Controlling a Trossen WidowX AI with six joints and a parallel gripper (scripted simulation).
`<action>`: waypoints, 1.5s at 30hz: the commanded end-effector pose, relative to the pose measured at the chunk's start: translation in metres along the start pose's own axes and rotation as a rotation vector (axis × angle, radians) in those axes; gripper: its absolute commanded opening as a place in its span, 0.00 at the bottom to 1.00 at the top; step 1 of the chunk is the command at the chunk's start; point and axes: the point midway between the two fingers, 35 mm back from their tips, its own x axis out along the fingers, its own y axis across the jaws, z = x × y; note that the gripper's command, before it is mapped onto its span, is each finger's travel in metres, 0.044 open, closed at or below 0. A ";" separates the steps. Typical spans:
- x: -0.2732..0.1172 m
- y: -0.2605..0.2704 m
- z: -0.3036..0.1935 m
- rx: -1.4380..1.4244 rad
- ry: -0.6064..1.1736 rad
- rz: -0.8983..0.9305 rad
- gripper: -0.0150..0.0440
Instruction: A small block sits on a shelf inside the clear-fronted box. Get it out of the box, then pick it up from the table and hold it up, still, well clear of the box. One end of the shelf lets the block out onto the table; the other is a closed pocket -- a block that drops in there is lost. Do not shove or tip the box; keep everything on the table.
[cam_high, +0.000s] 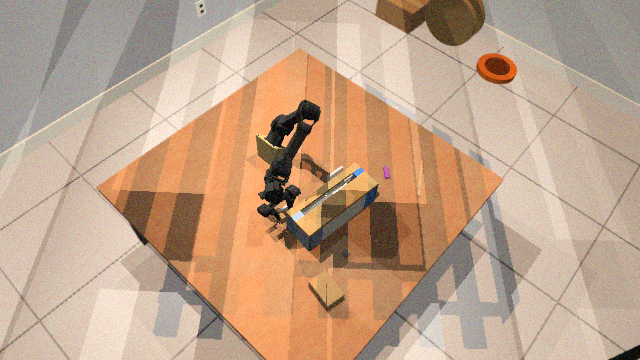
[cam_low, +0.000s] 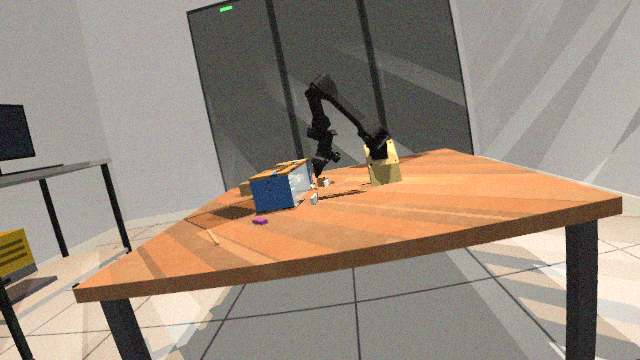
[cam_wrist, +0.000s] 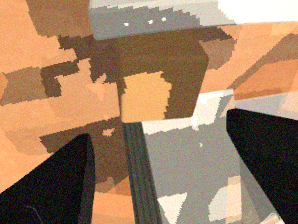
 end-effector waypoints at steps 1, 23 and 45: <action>0.006 -0.001 0.002 0.004 0.003 -0.004 0.74; 0.029 -0.002 0.013 0.004 0.003 -0.007 0.56; -0.029 -0.001 -0.012 0.003 0.000 -0.001 0.25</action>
